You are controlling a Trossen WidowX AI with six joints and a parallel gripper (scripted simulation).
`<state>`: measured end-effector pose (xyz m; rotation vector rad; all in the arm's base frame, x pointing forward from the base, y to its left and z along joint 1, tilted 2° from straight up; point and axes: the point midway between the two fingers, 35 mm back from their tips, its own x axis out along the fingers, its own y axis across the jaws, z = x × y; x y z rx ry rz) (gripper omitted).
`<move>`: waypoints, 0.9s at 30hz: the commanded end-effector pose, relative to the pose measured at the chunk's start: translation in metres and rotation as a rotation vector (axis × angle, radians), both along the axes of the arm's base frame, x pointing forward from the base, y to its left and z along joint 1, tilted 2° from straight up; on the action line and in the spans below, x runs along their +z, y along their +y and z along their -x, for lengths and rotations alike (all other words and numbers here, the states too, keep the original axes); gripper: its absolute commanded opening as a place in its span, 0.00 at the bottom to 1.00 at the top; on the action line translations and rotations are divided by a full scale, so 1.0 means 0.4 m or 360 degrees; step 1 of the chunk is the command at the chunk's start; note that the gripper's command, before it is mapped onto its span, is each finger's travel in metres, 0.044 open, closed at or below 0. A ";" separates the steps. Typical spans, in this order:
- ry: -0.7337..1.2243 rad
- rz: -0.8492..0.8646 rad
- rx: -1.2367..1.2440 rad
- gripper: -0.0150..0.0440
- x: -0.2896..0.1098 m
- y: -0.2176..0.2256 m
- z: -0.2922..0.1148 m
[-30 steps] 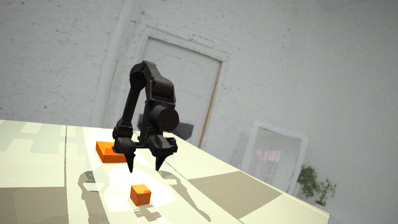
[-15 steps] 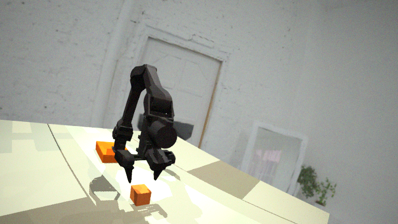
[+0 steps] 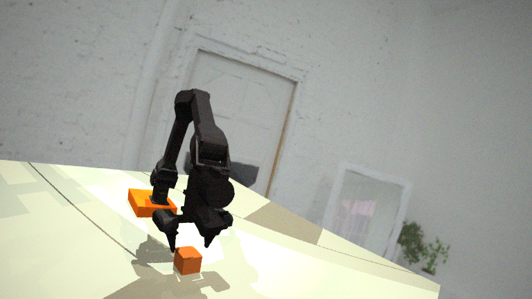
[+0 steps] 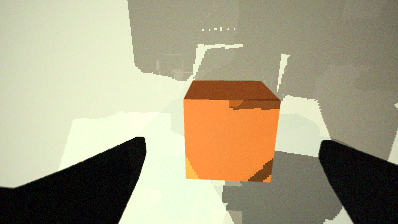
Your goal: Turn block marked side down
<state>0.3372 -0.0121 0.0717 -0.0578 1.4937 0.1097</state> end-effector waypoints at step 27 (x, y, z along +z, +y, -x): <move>0.0025 0.0005 -0.0010 0.63 -0.076 0.001 0.001</move>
